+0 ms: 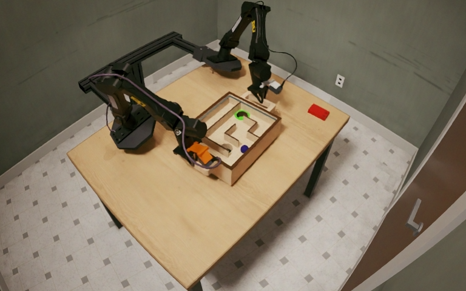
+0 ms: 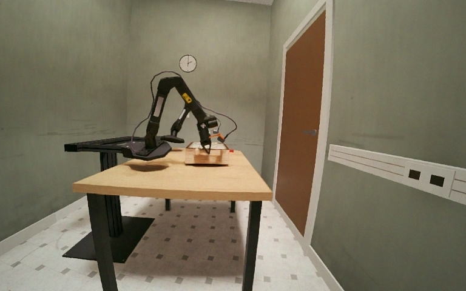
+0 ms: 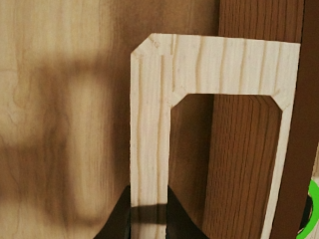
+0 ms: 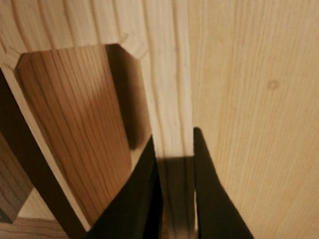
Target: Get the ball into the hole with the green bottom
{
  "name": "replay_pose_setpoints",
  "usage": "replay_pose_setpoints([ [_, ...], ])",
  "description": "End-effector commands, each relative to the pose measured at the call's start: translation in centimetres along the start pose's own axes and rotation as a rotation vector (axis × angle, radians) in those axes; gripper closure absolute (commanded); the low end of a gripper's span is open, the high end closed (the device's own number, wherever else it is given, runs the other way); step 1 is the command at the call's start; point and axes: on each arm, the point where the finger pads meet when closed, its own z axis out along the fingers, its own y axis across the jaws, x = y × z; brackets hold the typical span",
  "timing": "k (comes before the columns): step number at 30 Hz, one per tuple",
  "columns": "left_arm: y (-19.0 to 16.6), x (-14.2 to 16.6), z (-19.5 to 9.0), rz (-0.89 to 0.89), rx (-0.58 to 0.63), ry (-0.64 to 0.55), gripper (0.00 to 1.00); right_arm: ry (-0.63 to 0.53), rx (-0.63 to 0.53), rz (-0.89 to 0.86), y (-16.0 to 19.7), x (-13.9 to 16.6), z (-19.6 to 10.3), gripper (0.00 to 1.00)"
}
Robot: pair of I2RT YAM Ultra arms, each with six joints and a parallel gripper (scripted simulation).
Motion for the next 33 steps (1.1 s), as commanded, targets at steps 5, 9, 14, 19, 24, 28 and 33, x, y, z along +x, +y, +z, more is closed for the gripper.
replay_pose_setpoints([
  [5, -1.3, -3.8, -1.6, -0.046, 0.071, -0.148, 1.0, -0.185, 0.037, 0.021, 0.1, -6.1, -4.0, 1.0],
  [9, -1.0, -3.6, -2.2, -0.062, 0.033, -0.149, 1.0, -0.203, -0.005, 0.049, -0.5, -6.7, -3.4, 1.0],
  [14, -0.8, -3.0, -2.8, -0.044, -0.002, -0.121, 1.0, -0.138, -0.025, 0.026, -0.3, -3.4, -1.6, 1.0],
  [19, -1.0, -3.3, -3.9, -0.029, -0.039, -0.146, 1.0, -0.202, -0.059, 0.043, -0.5, -5.0, -1.6, 1.0],
  [24, -1.4, -3.9, -4.0, -0.006, -0.018, -0.134, 1.0, -0.196, -0.043, 0.031, 0.0, -6.1, -2.3, 1.0],
  [28, -1.8, -4.5, -3.8, -0.023, -0.001, -0.164, 1.0, -0.196, -0.035, 0.028, 0.0, -5.7, -2.1, 1.0],
  [33, -1.9, -3.6, -2.8, -0.02, 0.024, -0.192, 1.0, -0.24, -0.003, 0.042, -0.3, -6.4, -2.8, 1.0],
])
